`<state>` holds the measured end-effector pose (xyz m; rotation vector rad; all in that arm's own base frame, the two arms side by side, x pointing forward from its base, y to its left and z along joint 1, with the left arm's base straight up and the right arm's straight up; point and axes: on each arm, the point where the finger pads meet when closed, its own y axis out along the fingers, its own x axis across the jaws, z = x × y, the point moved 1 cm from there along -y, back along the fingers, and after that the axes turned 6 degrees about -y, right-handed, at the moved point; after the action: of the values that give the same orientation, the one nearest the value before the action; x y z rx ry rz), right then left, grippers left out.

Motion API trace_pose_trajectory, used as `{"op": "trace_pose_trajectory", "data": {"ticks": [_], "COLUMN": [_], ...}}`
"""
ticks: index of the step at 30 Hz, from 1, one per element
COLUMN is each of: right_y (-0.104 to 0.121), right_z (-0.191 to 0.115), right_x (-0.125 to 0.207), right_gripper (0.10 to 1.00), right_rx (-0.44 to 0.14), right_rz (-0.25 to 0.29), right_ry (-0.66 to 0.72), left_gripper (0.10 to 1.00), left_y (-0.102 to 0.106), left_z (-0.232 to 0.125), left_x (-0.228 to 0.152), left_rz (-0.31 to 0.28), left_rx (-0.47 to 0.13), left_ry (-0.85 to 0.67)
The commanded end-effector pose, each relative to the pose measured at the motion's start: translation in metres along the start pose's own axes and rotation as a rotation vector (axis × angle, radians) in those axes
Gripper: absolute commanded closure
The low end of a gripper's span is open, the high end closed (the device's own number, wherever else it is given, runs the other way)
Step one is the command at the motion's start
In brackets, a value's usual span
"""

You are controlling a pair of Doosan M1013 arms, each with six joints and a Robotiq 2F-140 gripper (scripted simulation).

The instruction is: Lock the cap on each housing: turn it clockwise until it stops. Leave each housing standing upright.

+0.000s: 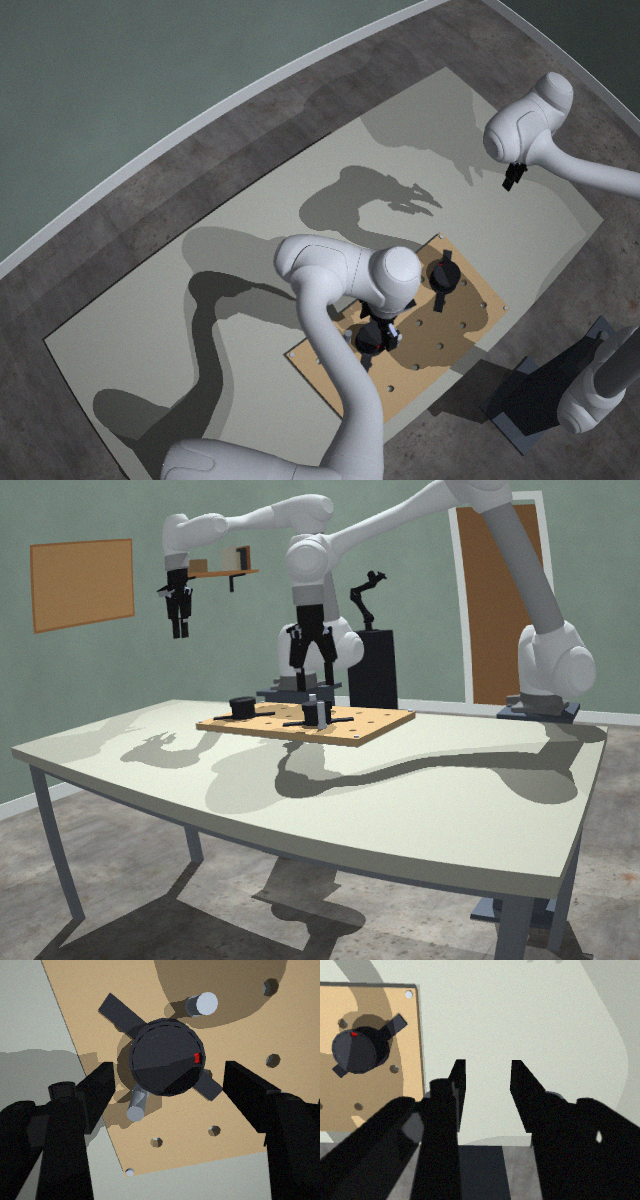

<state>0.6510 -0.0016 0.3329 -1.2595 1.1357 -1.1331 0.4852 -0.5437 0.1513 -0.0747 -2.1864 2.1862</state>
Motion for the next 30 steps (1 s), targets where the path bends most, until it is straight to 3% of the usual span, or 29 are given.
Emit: {"op": "trace_pose_trajectory", "data": {"ticks": [1,10,30], "right_y": [-0.001,-0.001,-0.001], "right_z": [0.000,0.000,0.000], "right_x": [0.000,0.000,0.000], "right_gripper": [0.770,0.770,0.770], "right_rx": [0.001,0.001,0.001], "right_rz": [0.000,0.000,0.000], "right_ry": [0.000,0.000,0.000], "left_gripper": [0.403,0.403,0.403], "left_y": [0.002,0.001,0.034], "left_z": [0.009,0.006,0.004], "left_x": [0.001,0.000,0.000], "left_rz": [0.001,0.001,0.001], "left_rx": [0.001,0.001,0.001], "left_ry": [0.027,0.017,0.013]}}
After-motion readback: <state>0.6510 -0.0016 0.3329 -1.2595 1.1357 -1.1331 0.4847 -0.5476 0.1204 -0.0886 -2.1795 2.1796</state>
